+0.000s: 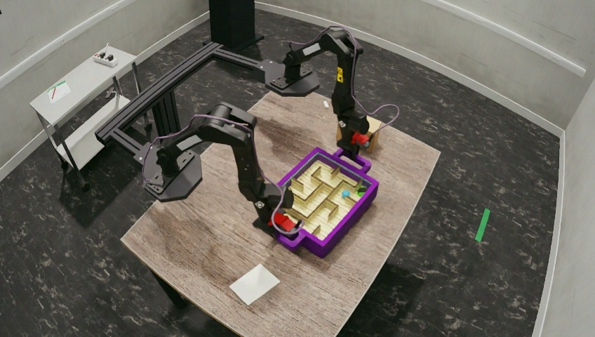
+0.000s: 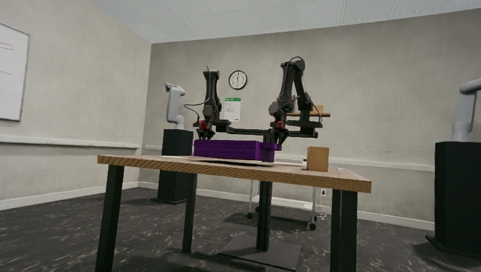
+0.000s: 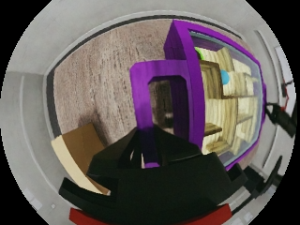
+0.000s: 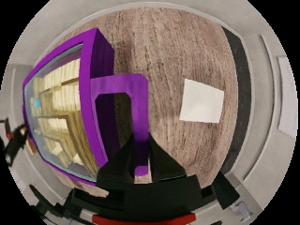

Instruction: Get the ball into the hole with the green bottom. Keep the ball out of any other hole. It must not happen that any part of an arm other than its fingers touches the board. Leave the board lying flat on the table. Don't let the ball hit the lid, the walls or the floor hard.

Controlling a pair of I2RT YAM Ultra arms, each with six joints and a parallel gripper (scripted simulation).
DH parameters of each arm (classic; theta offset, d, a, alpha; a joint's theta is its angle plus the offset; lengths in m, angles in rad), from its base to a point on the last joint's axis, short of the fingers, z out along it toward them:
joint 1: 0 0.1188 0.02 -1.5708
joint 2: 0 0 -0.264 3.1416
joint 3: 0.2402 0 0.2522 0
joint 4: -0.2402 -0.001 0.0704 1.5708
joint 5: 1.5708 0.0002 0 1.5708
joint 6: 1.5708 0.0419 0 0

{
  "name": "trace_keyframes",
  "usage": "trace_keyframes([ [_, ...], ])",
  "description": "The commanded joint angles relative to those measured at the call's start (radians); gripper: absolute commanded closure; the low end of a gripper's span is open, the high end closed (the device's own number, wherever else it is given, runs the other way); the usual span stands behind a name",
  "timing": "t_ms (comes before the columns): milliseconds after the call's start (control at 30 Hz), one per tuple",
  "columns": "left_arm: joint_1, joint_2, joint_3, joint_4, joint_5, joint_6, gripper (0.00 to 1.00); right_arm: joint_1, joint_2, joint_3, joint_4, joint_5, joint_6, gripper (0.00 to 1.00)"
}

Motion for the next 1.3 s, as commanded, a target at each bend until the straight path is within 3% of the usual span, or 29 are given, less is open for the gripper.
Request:
trace_keyframes([
  [0, 0.013, 0.014, -0.017, 0.130, 0.012, 0.025, 1.00, 0.028, -0.066, -0.014, 0.061, 0.080, 0.024, 1.00],
  [133, -0.002, -0.031, 0.015, 0.095, -0.007, 0.016, 1.00, 0.017, -0.085, 0.028, 0.041, 0.071, 0.004, 1.00],
  [200, -0.016, -0.046, 0.032, -0.018, -0.042, -0.007, 1.00, -0.008, -0.077, 0.036, 0.036, 0.000, -0.020, 1.00],
  [300, -0.017, -0.048, 0.024, 0.044, -0.027, 0.006, 1.00, -0.006, -0.077, 0.035, 0.043, 0.044, -0.006, 1.00],
  [367, -0.026, -0.063, 0.051, -0.089, -0.058, -0.002, 1.00, -0.025, -0.064, 0.055, 0.013, -0.033, -0.023, 1.00],
  [433, 0.013, -0.048, 0.075, -0.077, 0.018, 0.022, 1.00, 0.003, -0.073, 0.073, -0.108, 0.034, 0.010, 1.00],
  [533, 0.032, -0.011, 0.107, -0.101, 0.053, 0.033, 1.00, 0.013, -0.081, 0.107, -0.191, 0.050, 0.017, 1.00],
  [667, 0.040, 0.029, 0.033, 0.078, 0.075, 0.037, 1.00, 0.042, -0.107, 0.087, -0.092, 0.116, 0.041, 1.00],
  [700, 0.037, 0.026, 0.029, 0.098, 0.071, 0.033, 1.00, 0.044, -0.099, 0.021, -0.082, 0.120, 0.033, 1.00],
  [867, 0.019, -0.010, 0.025, 0.080, 0.040, 0.026, 1.00, 0.042, -0.099, 0.027, -0.062, 0.097, 0.015, 1.00],
  [933, 0.009, -0.019, -0.007, 0.118, 0.010, 0.008, 1.00, 0.021, -0.103, -0.012, 0.017, 0.090, 0.009, 1.00],
  [1000, 0.037, -0.009, 0.036, 0.085, 0.066, 0.031, 1.00, 0.046, -0.112, 0.050, -0.078, 0.103, 0.018, 1.00],
  [1267, 0.017, -0.010, 0.093, -0.067, 0.034, 0.018, 1.00, 0.009, -0.107, 0.103, -0.163, 0.054, 0.002, 1.00],
])
